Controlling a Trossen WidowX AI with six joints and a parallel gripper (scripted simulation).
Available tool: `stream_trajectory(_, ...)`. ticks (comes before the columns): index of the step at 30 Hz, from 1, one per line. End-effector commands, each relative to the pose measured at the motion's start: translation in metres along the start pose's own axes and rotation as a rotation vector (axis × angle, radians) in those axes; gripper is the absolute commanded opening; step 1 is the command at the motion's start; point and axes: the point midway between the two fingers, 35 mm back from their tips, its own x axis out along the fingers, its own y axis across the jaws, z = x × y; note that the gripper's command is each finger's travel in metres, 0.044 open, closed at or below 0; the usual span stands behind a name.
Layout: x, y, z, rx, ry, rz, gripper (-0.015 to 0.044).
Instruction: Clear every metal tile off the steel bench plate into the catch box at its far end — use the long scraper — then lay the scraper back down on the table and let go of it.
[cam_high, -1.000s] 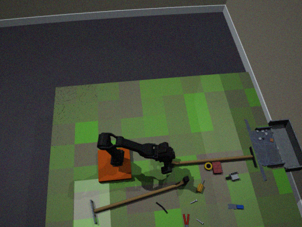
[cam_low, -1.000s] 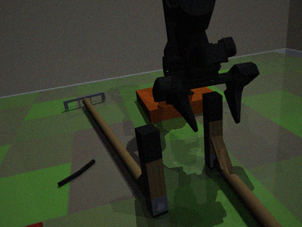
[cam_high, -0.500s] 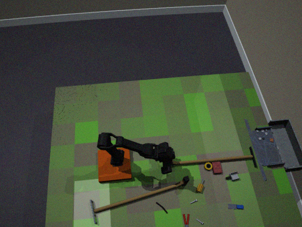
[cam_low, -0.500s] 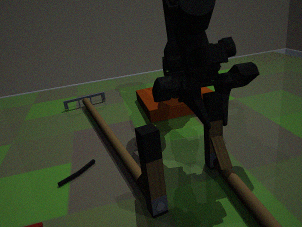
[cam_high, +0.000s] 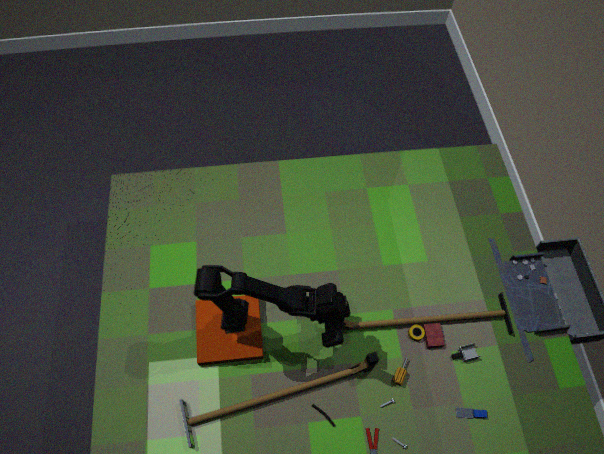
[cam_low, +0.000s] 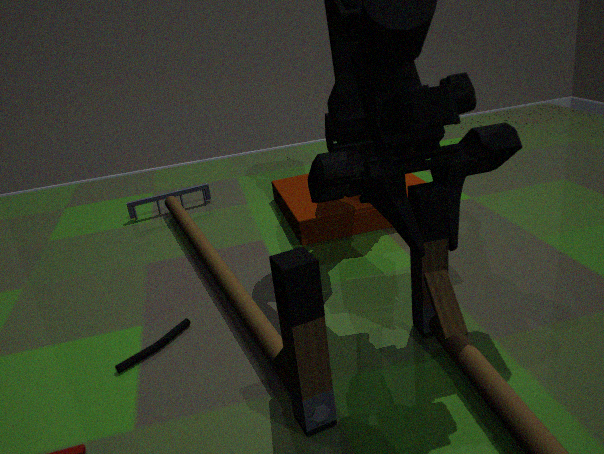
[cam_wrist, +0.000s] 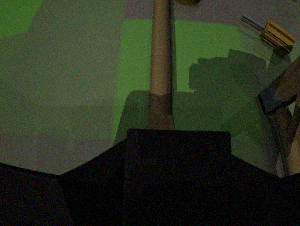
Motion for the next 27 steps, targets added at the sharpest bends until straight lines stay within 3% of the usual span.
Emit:
stream_trajectory(1, 0.0, 0.007, 0.001, -0.004, -0.002, 0.006, 0.0)
stream_trajectory(27, -0.003, 0.041, -0.002, -0.009, 0.003, 0.014, 0.0)
